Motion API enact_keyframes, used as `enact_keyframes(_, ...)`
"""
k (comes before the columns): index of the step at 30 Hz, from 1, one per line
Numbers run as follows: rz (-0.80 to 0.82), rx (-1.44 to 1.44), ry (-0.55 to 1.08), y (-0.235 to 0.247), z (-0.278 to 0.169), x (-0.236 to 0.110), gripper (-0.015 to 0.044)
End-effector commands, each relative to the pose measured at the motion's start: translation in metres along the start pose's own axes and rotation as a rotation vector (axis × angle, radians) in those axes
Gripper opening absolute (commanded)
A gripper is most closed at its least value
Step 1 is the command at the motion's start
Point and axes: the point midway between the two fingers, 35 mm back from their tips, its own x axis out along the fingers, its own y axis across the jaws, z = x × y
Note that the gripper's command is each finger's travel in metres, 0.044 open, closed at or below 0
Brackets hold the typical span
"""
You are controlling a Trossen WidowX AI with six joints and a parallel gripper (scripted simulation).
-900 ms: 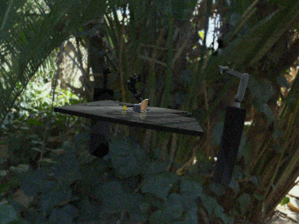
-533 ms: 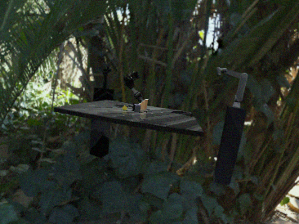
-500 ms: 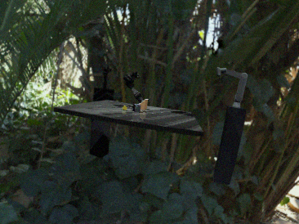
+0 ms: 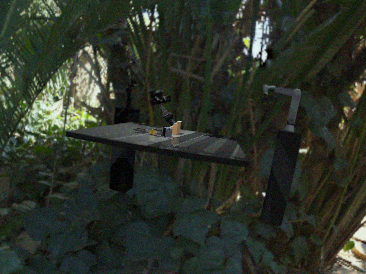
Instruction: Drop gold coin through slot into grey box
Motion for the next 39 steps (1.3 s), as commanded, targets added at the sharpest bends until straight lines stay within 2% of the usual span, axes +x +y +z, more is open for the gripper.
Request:
enact_keyframes(1,0.017,-0.353,0.607,-0.028,-0.08,0.02,0.0161)
enact_keyframes(5,0.149,-0.613,0.958,-0.044,-0.115,0.007,0.0161)
enact_keyframes(9,0.402,-0.921,1.305,-0.064,-0.137,-0.016,0.0161)
enact_keyframes(13,0.604,-1.108,1.481,-0.078,-0.141,-0.031,0.0161)
enact_keyframes(31,0.615,-1.118,1.49,-0.084,-0.139,-0.033,0.0161)
enact_keyframes(36,0.614,-1.118,1.491,-0.095,-0.17,-0.031,0.0161)
enact_keyframes(39,0.614,-1.119,1.491,-0.096,-0.171,-0.031,0.0161)
